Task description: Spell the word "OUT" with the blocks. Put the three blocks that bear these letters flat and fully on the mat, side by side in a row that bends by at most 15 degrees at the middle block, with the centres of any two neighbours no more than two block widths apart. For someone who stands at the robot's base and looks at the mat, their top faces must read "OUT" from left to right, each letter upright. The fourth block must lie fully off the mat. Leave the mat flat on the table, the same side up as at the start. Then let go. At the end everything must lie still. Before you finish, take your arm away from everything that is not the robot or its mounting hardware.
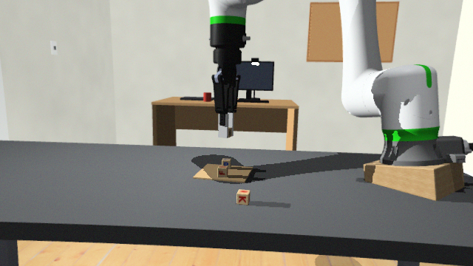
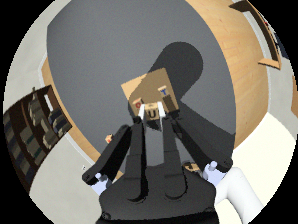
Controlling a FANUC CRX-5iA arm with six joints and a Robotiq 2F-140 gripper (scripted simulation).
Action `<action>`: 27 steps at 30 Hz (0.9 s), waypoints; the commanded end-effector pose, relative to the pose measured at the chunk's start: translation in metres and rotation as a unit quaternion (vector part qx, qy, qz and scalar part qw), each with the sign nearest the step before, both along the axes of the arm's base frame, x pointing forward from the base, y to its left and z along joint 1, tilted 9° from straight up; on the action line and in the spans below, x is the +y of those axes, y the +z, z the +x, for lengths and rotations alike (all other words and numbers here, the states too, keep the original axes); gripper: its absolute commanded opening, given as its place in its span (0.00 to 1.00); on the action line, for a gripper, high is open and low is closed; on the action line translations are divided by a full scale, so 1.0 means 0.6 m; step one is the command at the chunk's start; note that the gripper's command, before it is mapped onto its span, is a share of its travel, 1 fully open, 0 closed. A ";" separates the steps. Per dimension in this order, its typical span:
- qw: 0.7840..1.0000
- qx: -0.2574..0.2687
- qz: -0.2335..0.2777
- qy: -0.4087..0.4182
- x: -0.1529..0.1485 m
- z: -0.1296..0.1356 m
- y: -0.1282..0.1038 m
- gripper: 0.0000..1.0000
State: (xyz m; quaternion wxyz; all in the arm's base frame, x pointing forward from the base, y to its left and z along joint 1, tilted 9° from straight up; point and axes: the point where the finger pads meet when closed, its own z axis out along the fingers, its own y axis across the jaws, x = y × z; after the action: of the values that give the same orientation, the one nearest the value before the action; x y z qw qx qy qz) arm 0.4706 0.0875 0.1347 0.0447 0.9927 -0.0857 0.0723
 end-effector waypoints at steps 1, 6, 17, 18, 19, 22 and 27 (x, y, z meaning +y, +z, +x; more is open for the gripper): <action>0.999 0.007 -0.002 0.043 0.000 0.001 0.000 0.13; 0.992 0.015 -0.014 0.125 0.000 0.002 0.001 0.13; 0.986 0.018 -0.019 0.162 0.001 0.003 0.001 0.13; 0.986 0.018 -0.019 0.162 0.001 0.003 0.001 0.13; 0.986 0.018 -0.019 0.162 0.001 0.003 0.001 0.13; 0.986 0.018 -0.019 0.162 0.001 0.003 0.001 0.13; 0.986 0.019 -0.019 0.162 0.000 0.003 0.000 0.13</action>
State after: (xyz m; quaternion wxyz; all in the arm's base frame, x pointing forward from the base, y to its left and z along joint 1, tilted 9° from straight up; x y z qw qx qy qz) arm 0.4720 0.0877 0.1349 0.0525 0.9937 0.0781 0.0616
